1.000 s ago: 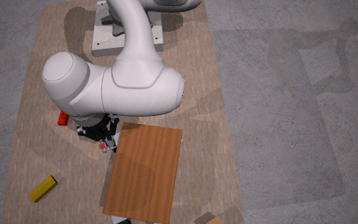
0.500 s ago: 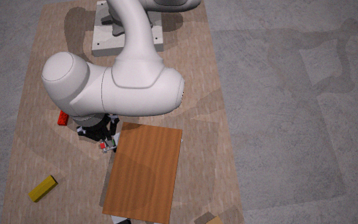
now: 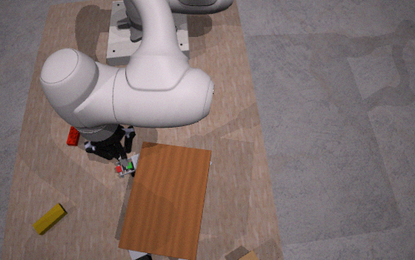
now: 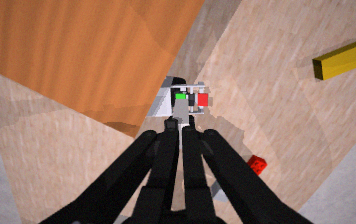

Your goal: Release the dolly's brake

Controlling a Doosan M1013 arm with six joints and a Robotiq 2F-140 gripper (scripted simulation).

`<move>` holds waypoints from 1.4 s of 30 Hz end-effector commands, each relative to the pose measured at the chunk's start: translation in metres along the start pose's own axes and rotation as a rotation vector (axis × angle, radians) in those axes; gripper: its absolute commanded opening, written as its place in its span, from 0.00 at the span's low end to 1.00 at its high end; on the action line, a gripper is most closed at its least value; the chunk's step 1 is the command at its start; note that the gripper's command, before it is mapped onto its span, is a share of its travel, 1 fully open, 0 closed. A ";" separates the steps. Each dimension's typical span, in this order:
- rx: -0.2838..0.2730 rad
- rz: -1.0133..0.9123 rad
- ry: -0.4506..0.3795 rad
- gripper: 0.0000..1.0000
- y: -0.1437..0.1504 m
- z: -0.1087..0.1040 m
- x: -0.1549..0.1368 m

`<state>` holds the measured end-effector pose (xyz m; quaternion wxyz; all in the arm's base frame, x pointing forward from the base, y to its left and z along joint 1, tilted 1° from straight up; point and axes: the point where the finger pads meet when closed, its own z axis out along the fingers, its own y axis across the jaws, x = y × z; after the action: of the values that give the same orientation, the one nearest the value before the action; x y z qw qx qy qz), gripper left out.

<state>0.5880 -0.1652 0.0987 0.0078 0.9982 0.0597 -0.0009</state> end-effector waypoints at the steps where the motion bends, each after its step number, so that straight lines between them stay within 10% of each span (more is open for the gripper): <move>1: 0.001 0.001 0.000 0.00 0.002 -0.020 -0.001; 42: 0.001 0.001 0.000 0.00 0.002 -0.046 -0.001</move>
<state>0.5882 -0.1655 0.1424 0.0082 0.9982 0.0594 -0.0009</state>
